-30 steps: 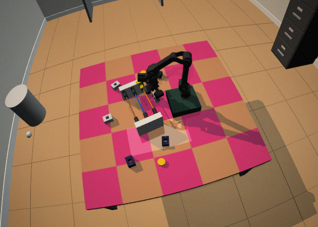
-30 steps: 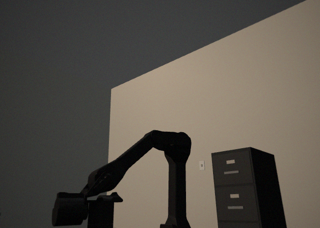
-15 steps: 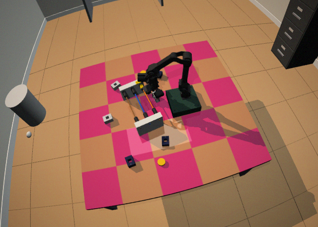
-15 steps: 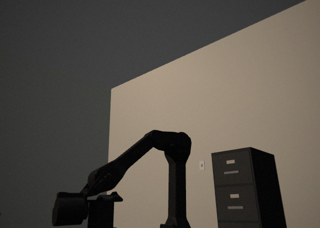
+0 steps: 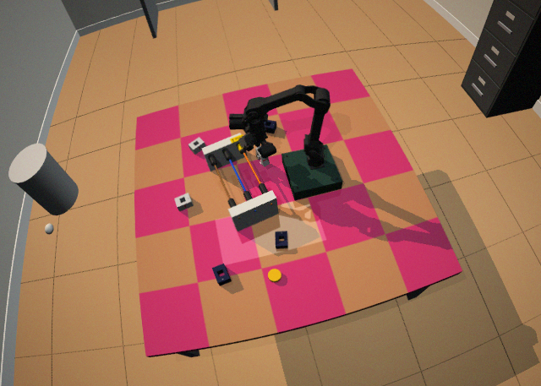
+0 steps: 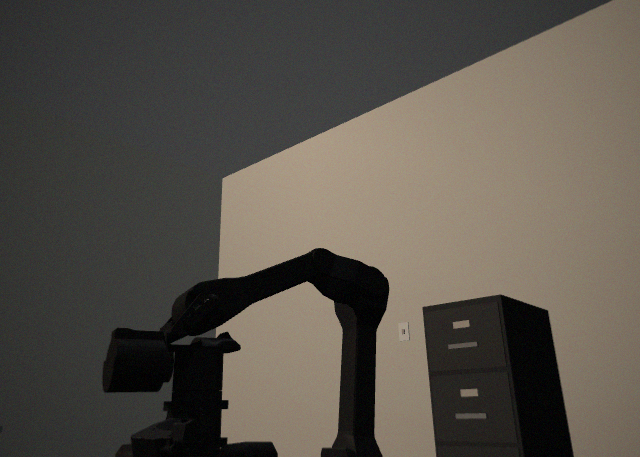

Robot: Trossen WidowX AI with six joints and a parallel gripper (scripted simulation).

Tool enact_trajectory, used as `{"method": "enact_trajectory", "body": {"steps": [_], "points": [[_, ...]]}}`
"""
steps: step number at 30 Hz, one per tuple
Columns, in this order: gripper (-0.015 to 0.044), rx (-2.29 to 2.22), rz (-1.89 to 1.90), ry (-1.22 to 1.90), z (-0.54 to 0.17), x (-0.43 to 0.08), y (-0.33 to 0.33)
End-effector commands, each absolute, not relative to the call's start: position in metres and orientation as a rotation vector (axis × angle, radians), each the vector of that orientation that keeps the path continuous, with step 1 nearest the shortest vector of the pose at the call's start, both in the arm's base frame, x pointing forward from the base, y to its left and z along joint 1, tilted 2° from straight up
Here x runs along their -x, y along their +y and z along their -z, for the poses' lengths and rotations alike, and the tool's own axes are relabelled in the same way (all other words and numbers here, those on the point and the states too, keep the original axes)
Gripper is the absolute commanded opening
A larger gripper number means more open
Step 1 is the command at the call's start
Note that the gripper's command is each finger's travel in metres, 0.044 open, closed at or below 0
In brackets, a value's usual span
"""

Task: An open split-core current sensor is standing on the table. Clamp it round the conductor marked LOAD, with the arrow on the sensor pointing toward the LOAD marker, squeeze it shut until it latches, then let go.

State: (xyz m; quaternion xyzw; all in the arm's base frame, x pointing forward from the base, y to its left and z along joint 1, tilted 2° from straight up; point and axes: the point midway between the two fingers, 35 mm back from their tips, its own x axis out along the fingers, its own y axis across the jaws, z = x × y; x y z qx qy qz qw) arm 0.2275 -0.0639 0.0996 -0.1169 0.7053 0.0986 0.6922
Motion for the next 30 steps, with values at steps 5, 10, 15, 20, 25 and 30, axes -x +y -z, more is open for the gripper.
{"method": "enact_trajectory", "body": {"steps": [5, 10, 15, 20, 25, 30], "points": [[0.0, 0.259, -0.218, 1.569, -0.145, -0.225, -0.062], [0.0, 0.259, -0.22, 1.57, -0.167, -0.22, -0.06], [0.0, 0.234, -0.194, 1.572, -0.167, -0.221, -0.059], [0.0, 0.123, -0.082, 1.578, -0.167, -0.227, -0.058], [0.0, -0.003, 0.044, 1.577, -0.167, -0.234, -0.057], [0.0, -0.129, 0.171, 1.57, -0.166, -0.241, -0.056]]}}
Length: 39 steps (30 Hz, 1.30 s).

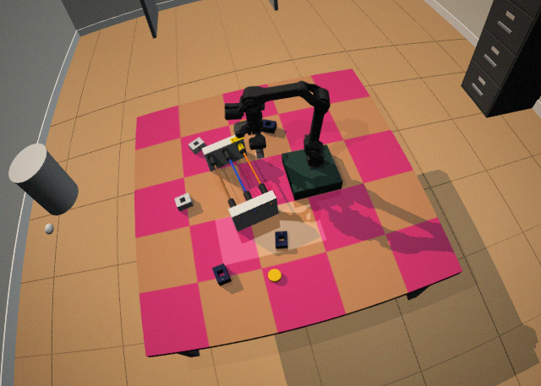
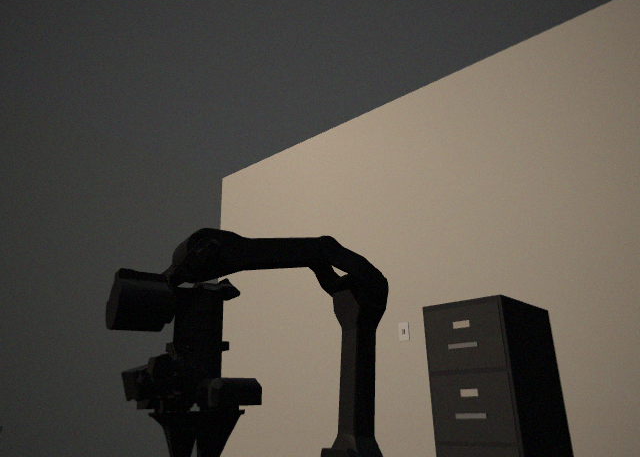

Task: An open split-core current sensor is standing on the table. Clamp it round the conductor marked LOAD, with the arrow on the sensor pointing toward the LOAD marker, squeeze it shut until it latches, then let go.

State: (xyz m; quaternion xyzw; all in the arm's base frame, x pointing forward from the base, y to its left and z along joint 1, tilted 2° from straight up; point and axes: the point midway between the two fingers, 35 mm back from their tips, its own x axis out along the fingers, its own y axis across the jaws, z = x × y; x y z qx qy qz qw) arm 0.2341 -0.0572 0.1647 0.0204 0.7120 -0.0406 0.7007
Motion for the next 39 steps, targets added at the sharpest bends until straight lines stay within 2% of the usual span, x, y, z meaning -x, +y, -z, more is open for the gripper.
{"method": "enact_trajectory", "body": {"steps": [1, 34, 39], "points": [[0.0, -0.154, 0.196, 1.567, -0.166, -0.243, -0.056], [0.0, -0.976, 1.011, 1.318, -0.158, -0.288, -0.043], [0.0, -1.012, 1.046, 1.299, -0.157, -0.29, -0.042]]}}
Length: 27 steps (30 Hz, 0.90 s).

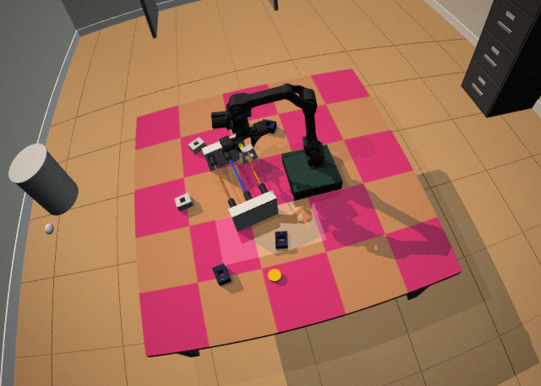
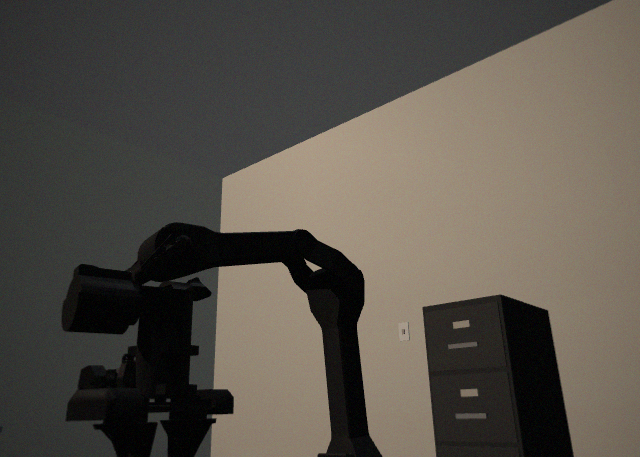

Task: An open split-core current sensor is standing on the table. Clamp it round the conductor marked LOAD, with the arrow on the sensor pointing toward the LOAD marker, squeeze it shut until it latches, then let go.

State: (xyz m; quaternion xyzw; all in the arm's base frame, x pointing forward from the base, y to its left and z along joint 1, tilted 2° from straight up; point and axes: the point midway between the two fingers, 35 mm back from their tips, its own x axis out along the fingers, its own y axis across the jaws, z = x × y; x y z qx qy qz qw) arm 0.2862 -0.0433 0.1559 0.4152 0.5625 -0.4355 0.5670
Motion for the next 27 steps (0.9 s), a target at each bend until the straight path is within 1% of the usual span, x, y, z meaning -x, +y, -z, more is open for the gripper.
{"method": "enact_trajectory", "body": {"steps": [1, 27], "points": [[0.0, -1.012, 1.046, 1.299, -0.156, -0.29, -0.042], [0.0, -1.012, 1.046, 1.299, -0.115, -0.291, -0.043]]}}
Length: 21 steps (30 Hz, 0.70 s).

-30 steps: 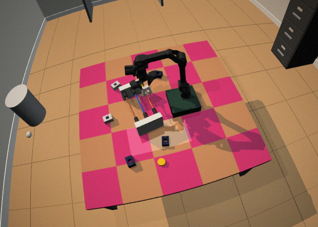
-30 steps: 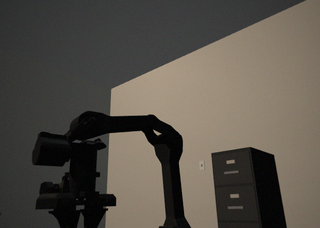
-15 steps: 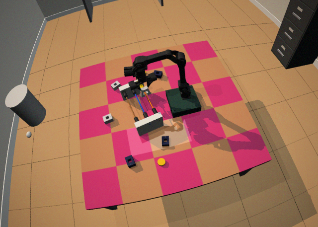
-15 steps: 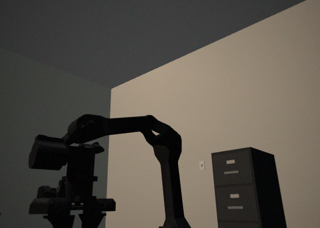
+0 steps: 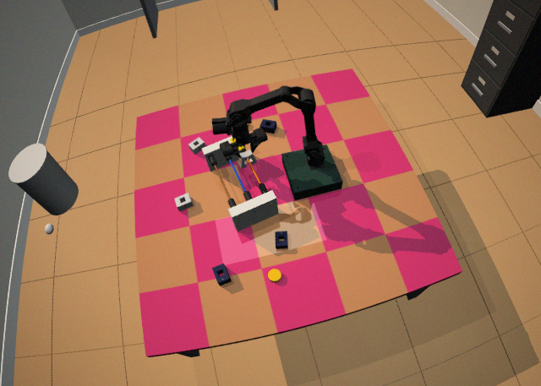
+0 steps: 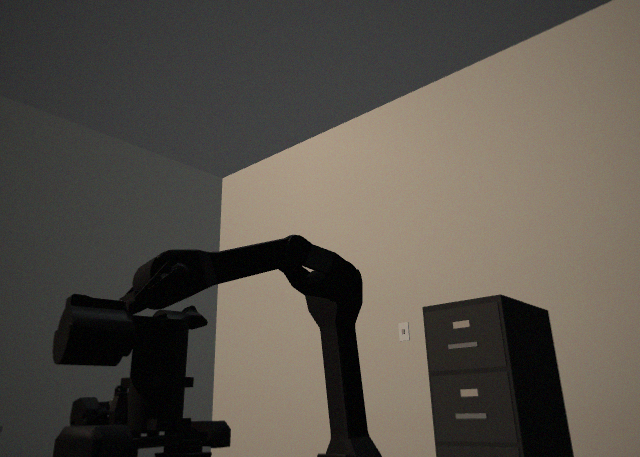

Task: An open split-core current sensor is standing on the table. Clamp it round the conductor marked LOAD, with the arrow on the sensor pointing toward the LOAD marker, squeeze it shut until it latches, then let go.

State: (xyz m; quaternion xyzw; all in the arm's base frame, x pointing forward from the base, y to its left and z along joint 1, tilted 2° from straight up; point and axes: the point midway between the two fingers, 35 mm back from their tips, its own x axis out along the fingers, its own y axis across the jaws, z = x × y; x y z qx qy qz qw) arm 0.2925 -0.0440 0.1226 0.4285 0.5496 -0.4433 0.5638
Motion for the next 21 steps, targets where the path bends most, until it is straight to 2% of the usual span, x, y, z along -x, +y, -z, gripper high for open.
{"method": "enact_trajectory", "body": {"steps": [1, 21], "points": [[0.0, -1.012, 1.046, 1.299, -0.114, -0.291, -0.044], [0.0, -1.009, 1.045, 1.294, -0.108, -0.291, -0.044]]}}
